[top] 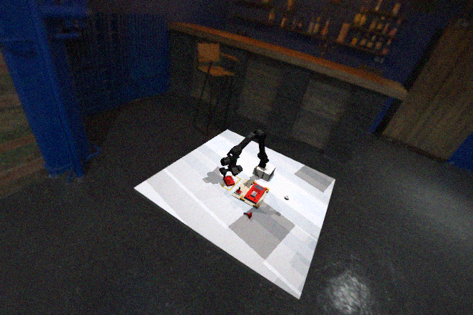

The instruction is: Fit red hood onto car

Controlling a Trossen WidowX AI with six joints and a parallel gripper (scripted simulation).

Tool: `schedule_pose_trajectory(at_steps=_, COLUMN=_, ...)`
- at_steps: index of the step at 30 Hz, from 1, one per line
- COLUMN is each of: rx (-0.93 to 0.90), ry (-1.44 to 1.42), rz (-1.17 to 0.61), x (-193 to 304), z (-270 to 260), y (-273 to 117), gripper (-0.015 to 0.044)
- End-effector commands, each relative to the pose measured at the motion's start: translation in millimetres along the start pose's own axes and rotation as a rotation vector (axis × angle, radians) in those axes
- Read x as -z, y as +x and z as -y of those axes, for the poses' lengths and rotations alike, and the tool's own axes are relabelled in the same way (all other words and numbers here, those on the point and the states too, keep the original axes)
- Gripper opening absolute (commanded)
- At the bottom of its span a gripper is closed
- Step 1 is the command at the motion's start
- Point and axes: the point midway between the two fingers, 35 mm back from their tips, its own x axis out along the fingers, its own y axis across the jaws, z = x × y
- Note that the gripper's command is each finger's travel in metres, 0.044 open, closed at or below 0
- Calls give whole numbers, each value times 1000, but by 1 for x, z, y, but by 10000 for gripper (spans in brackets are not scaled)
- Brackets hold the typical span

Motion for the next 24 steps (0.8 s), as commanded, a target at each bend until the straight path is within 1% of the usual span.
schedule_pose_trajectory(at_steps=1, rx=-5, ry=2, rz=3, x=0, z=-1, y=5, gripper=440)
schedule_pose_trajectory(at_steps=24, rx=-5, ry=2, rz=2, x=1, z=-2, y=24, gripper=440)
